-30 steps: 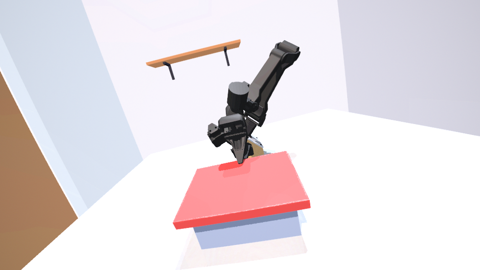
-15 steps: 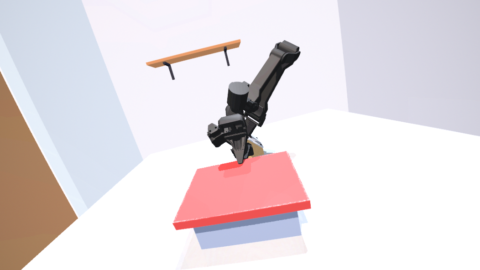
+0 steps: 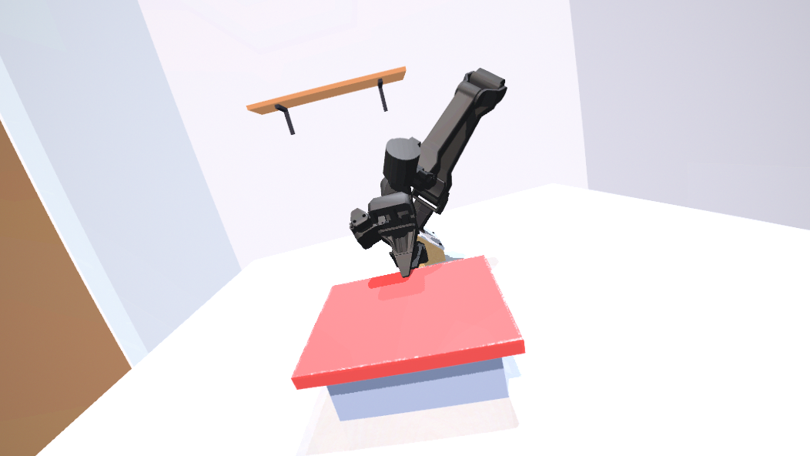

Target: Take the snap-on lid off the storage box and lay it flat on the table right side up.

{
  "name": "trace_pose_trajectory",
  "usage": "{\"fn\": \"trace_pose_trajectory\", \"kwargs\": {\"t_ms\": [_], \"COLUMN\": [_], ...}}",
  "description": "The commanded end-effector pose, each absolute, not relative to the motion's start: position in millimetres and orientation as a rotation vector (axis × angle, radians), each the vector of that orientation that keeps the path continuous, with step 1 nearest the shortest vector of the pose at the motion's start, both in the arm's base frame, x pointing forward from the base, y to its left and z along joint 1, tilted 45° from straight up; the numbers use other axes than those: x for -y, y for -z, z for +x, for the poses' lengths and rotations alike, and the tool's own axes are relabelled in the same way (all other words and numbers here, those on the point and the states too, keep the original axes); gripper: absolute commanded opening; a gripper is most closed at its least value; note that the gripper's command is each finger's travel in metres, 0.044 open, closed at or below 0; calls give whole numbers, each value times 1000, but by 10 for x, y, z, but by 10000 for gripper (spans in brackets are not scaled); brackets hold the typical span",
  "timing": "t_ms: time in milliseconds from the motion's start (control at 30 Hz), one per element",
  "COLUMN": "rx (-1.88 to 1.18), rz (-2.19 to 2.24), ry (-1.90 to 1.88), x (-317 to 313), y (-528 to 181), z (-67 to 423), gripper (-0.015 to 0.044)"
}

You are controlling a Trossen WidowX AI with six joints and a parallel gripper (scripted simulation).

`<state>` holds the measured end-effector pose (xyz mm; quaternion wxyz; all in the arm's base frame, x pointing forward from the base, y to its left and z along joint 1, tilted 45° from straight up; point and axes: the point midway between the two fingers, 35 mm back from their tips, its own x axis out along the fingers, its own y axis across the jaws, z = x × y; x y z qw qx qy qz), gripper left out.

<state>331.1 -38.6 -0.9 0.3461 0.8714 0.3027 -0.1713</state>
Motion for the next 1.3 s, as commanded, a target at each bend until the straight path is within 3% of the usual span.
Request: {"fn": "trace_pose_trajectory", "kwargs": {"t_ms": [0, 1267], "rx": [-784, -783], "rz": [2262, 2261], "ry": [448, 451], "x": [384, 522], "y": [13, -124], "z": [3319, 3354], "gripper": [0, 0]}}
